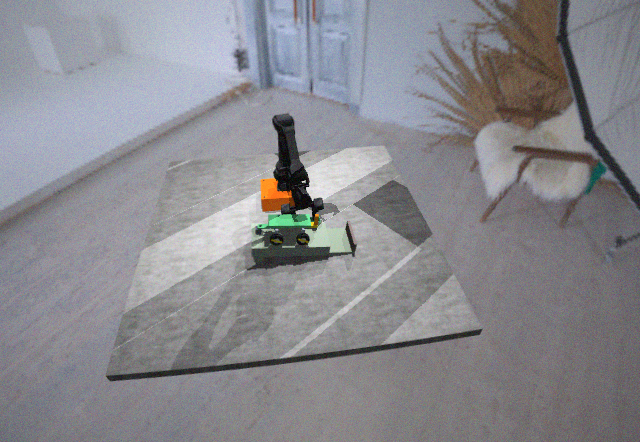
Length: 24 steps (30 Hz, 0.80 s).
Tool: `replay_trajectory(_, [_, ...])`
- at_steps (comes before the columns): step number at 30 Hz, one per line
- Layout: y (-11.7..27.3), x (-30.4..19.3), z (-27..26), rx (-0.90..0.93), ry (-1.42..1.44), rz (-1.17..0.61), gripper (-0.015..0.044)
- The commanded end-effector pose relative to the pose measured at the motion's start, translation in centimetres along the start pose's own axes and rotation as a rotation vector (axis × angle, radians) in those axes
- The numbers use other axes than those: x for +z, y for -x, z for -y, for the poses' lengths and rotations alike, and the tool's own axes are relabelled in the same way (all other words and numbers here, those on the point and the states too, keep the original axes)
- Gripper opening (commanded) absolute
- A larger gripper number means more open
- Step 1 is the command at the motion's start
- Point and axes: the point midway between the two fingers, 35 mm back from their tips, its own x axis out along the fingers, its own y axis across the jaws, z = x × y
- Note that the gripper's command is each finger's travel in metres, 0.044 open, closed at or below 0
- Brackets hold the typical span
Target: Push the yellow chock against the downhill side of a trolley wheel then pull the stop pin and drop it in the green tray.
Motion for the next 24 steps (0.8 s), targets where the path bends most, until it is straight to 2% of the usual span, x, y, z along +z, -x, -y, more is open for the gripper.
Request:
replay_trajectory(1, [0.0,0.0,0.0,0.0,0.0,0.0,0.034])
replay_trajectory(6, [1.6,0.2,0.2,-0.002,0.002,0.005,0.034])
replay_trajectory(10, [2.5,0.4,0.2,-0.002,0.002,0.007,0.044])
replay_trajectory(24, [6.8,0.7,0.8,-0.002,0.002,0.007,0.044])
